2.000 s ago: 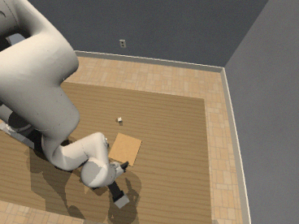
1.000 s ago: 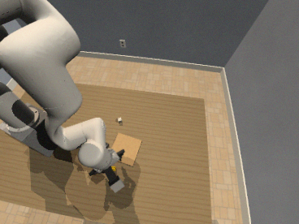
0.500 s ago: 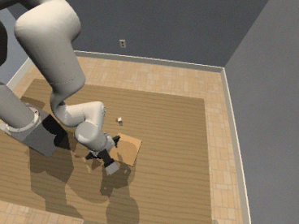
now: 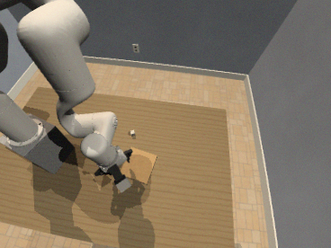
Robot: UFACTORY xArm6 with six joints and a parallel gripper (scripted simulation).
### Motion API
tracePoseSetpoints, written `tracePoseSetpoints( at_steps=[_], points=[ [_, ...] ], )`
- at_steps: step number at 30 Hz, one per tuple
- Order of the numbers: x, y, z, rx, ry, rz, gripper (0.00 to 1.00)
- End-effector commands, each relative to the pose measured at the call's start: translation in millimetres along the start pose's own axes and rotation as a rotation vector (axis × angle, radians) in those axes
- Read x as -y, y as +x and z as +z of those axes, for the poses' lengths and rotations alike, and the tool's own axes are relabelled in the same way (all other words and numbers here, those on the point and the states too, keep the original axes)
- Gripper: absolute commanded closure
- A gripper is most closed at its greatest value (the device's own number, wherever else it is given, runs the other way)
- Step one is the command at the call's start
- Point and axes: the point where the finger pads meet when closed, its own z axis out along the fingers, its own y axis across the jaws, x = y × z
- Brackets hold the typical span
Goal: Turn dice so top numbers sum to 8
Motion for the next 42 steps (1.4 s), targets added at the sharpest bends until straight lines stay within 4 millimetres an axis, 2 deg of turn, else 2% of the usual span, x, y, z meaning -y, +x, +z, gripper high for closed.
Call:
tracePoseSetpoints(
  at_steps=[1, 28, 32, 38, 40, 42],
  points=[
    [1, 1, -1, -0.002, 0.002, 0.0, 0.0],
    [4, -1, -1, -0.002, 0.002, 0.0, 0.0],
    [20, -11, -1, -0.002, 0.002, 0.0, 0.0],
    [63, -37, -1, -0.002, 0.002, 0.0, 0.0],
    [63, -37, -1, -0.002, 0.002, 0.0, 0.0],
    [78, -46, -1, -0.002, 0.002, 0.0, 0.0]
  ],
)
